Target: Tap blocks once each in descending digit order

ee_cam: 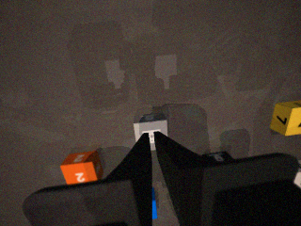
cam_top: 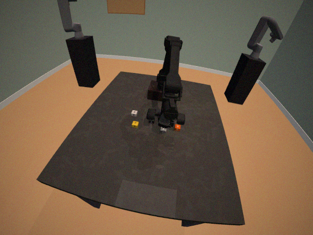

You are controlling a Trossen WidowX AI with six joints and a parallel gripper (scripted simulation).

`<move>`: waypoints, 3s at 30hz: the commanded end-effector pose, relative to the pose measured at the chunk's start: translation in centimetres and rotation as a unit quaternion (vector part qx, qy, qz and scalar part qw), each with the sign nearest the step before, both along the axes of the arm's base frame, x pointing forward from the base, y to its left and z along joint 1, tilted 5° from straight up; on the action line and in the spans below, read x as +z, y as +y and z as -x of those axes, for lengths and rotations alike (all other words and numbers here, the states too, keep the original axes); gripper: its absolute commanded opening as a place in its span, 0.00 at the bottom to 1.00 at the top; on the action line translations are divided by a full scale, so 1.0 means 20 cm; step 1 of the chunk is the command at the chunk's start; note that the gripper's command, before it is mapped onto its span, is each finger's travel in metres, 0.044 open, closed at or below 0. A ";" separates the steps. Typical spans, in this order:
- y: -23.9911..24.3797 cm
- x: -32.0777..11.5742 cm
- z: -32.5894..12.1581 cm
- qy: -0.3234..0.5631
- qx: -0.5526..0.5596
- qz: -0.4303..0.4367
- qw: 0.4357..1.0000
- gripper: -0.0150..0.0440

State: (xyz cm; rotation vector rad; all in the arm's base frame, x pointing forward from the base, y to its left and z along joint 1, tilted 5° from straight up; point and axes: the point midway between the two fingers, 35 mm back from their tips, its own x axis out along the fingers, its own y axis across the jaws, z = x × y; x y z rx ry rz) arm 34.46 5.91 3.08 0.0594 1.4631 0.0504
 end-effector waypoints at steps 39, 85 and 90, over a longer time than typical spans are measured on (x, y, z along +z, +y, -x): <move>-0.03 0.42 0.06 0.006 -0.004 0.003 1.000 0.29; -1.01 -0.16 0.54 0.012 -0.004 0.013 1.000 0.29; -1.01 -0.20 0.54 0.012 -0.004 0.013 1.000 0.29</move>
